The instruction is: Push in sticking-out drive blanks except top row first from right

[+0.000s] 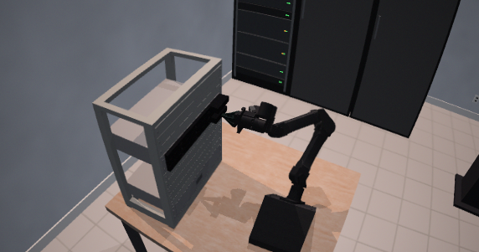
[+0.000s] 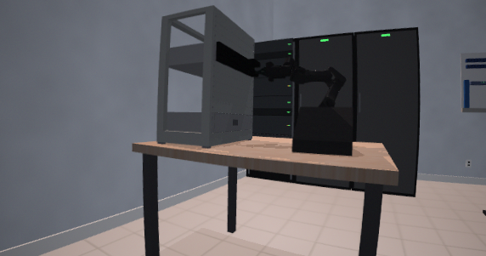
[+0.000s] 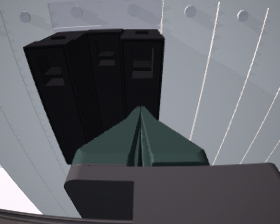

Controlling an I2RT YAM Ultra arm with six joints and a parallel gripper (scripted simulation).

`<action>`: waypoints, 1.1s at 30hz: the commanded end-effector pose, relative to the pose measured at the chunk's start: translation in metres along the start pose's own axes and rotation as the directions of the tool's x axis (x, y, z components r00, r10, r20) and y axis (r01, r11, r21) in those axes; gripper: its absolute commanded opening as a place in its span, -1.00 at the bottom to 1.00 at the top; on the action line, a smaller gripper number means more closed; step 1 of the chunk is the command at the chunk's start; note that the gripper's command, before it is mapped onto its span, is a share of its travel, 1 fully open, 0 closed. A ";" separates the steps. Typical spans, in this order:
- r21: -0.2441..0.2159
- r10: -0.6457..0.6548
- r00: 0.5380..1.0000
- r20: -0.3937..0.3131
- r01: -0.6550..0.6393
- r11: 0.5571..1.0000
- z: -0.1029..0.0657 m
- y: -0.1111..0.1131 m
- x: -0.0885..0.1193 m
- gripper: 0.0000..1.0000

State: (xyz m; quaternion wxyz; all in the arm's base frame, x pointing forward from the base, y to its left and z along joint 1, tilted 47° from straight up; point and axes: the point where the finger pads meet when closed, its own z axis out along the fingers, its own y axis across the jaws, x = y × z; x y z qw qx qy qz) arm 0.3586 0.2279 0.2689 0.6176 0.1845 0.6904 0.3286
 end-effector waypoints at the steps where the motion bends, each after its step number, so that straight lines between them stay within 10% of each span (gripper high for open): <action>1: -0.012 -0.006 1.000 0.002 0.006 1.000 0.008 0.006 -0.003 -1.00; 33: -0.013 -0.005 1.000 0.005 0.005 1.000 0.022 0.004 -0.006 -1.00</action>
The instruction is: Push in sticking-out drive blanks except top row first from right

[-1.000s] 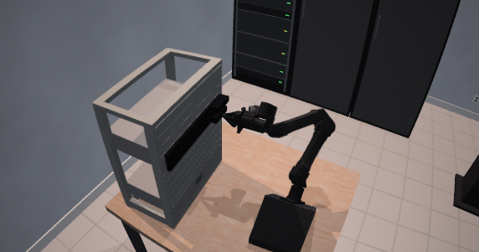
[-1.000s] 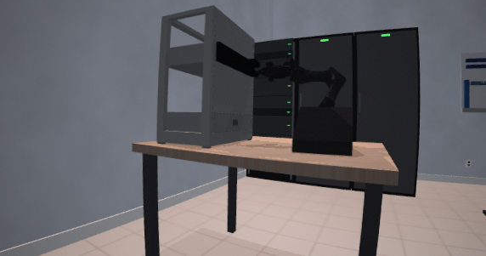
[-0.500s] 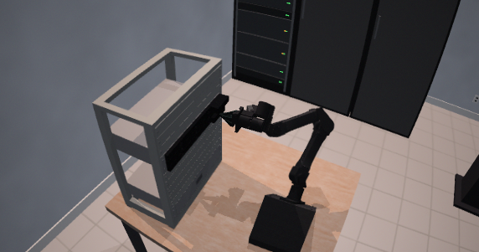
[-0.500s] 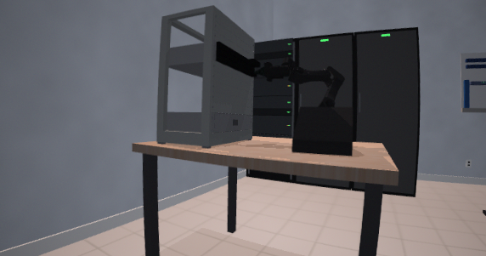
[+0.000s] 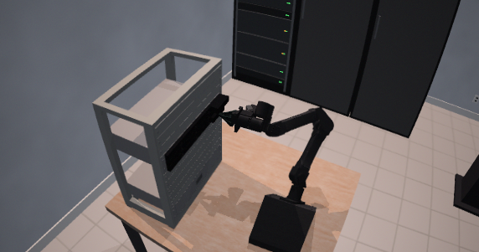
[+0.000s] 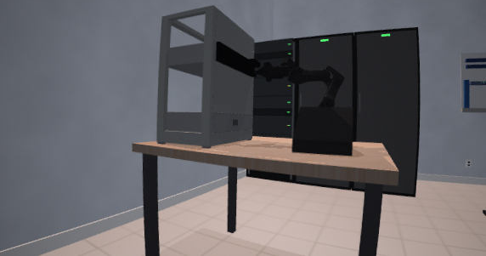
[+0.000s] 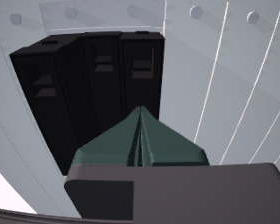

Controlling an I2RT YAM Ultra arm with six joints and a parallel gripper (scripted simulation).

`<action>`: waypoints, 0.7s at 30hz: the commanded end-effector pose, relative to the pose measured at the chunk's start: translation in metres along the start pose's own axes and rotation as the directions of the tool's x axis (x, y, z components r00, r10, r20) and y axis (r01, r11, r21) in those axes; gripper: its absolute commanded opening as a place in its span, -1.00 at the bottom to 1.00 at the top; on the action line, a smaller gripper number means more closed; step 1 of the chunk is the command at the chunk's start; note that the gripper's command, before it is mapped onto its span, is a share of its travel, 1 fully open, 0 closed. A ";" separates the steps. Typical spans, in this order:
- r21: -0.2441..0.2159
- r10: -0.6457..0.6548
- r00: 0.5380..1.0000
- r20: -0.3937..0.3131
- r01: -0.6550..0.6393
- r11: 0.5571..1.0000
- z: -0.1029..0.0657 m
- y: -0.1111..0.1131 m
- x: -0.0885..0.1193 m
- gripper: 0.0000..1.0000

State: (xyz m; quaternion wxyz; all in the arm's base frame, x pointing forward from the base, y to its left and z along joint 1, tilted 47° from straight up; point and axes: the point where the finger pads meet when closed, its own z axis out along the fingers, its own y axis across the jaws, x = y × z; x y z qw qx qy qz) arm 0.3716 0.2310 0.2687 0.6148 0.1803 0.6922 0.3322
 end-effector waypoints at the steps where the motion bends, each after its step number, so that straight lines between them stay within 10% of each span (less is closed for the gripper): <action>1: -0.004 -0.005 1.000 0.015 0.005 1.000 0.008 0.004 -0.006 -1.00; 21: 0.003 -0.005 1.000 0.022 0.005 1.000 0.011 0.002 -0.009 -1.00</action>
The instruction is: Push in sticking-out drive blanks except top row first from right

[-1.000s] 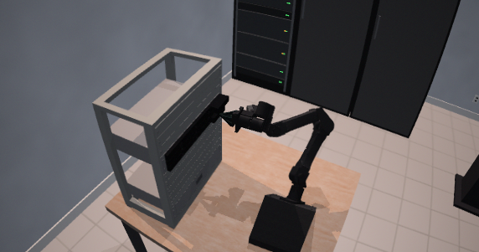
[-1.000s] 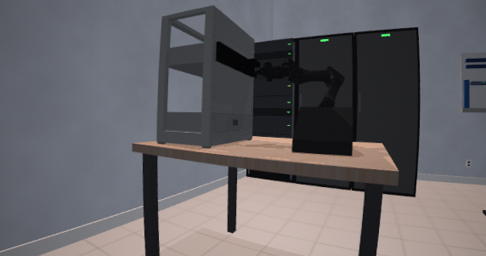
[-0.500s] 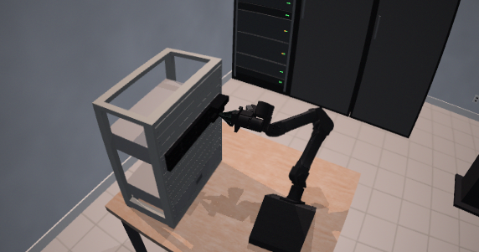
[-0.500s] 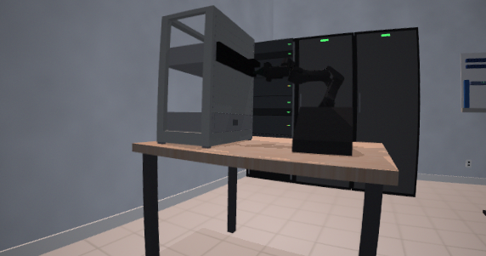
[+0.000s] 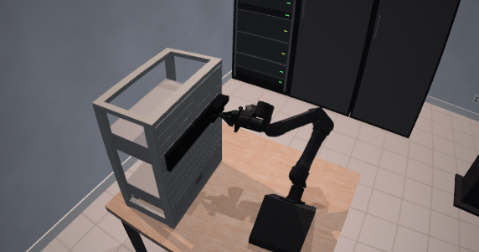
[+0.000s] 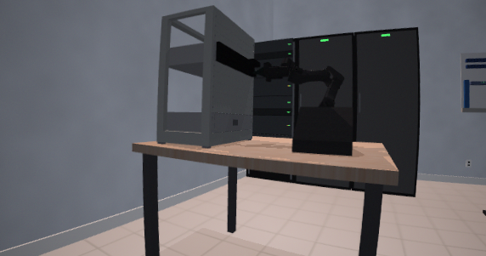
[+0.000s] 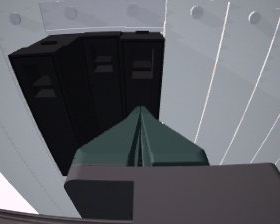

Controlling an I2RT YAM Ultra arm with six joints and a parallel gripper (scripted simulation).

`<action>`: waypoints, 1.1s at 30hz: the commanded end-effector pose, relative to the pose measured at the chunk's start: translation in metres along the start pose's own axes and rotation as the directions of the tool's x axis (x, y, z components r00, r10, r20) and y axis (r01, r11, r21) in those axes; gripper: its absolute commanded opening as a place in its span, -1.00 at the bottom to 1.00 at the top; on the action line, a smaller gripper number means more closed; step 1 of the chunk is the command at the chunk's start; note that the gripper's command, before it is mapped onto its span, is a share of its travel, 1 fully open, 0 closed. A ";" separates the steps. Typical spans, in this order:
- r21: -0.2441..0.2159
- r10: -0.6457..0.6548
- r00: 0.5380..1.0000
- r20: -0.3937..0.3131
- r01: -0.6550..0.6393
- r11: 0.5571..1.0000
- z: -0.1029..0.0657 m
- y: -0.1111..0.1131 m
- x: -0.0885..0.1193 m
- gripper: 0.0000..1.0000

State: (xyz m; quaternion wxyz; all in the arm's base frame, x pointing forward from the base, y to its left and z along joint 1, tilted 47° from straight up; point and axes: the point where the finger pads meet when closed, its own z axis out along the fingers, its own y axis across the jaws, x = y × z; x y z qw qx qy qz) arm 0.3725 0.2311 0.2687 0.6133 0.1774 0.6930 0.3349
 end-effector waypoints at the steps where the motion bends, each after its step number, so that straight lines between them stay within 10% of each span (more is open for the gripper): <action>1: 0.009 -0.005 1.000 0.028 0.005 1.000 0.010 0.002 -0.009 -1.00; 33: 0.009 -0.005 1.000 0.029 0.005 1.000 0.016 0.000 -0.012 -1.00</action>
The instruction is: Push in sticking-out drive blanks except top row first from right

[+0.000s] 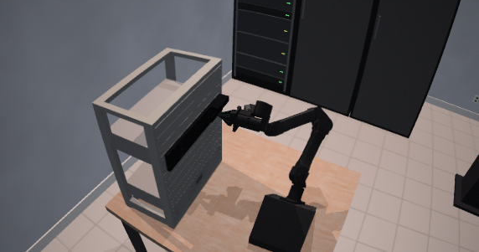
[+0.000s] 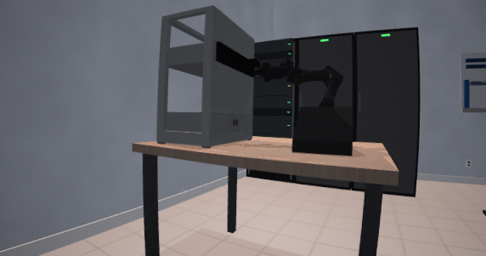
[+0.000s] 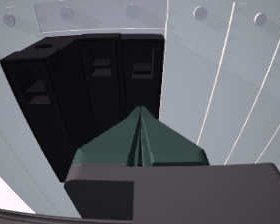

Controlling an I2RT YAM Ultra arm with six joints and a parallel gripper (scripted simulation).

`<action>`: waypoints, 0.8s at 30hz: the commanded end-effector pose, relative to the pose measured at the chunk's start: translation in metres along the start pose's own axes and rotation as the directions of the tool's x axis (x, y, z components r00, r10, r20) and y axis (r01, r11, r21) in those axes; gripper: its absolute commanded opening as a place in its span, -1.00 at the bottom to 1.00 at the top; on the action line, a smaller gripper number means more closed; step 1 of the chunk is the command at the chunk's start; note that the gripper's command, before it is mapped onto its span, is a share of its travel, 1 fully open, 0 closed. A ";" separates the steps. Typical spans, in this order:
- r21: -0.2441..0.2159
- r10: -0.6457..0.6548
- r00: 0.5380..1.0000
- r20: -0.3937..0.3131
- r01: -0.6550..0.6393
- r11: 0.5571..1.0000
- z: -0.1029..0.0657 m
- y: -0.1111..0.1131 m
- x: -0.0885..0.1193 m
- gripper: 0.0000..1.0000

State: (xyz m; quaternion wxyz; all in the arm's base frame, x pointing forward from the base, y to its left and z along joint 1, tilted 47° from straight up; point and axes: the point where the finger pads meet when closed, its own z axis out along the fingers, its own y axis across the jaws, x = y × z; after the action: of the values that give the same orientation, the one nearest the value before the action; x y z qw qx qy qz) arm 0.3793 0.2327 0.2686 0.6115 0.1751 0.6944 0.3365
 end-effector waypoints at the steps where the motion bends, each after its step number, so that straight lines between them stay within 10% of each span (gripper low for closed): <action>1: 0.013 -0.005 0.999 0.035 0.004 1.000 0.009 0.000 -0.012 -1.00; 24: 0.009 -0.002 0.999 0.039 0.001 1.000 0.017 -0.001 -0.015 -1.00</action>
State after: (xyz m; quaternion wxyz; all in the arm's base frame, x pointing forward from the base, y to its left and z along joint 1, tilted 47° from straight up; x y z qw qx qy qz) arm 0.3838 0.2337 0.2686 0.6096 0.1722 0.6956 0.3390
